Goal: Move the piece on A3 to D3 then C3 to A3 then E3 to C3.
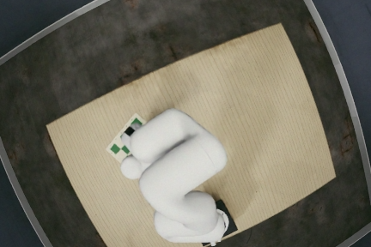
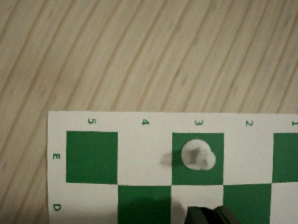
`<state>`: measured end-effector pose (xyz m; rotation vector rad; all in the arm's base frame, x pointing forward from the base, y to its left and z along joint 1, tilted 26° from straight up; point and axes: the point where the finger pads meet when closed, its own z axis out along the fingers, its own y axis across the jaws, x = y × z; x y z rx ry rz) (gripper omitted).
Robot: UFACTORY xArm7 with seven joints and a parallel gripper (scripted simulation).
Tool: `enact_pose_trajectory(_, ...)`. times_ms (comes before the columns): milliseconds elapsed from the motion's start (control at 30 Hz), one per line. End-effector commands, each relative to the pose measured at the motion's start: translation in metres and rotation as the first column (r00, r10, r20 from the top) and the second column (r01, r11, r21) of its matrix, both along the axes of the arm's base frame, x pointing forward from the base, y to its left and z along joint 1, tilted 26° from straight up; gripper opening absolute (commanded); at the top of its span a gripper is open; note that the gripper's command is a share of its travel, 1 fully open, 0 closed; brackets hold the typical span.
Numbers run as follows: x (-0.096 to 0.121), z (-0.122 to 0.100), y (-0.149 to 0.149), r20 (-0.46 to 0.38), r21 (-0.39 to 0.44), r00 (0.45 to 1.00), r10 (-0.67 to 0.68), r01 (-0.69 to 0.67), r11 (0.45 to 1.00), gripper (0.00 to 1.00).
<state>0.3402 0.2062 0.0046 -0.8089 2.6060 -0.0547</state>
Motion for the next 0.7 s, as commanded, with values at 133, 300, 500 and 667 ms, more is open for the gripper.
enact_pose_trajectory(133, 0.009, -0.0196, 0.003, 0.038, 0.023, 0.999, 0.003, -0.004, 1.0, 0.0)
enact_pose_trajectory(300, 0.0094, -0.0207, 0.0031, 0.038, 0.023, 0.999, 0.003, -0.004, 1.0, 0.0)
enact_pose_trajectory(500, 0.0095, -0.0208, 0.0032, 0.038, 0.023, 0.999, 0.003, -0.004, 1.0, 0.0)
enact_pose_trajectory(667, 0.0095, -0.0208, 0.0032, 0.038, 0.023, 0.999, 0.003, -0.004, 1.0, 0.0)
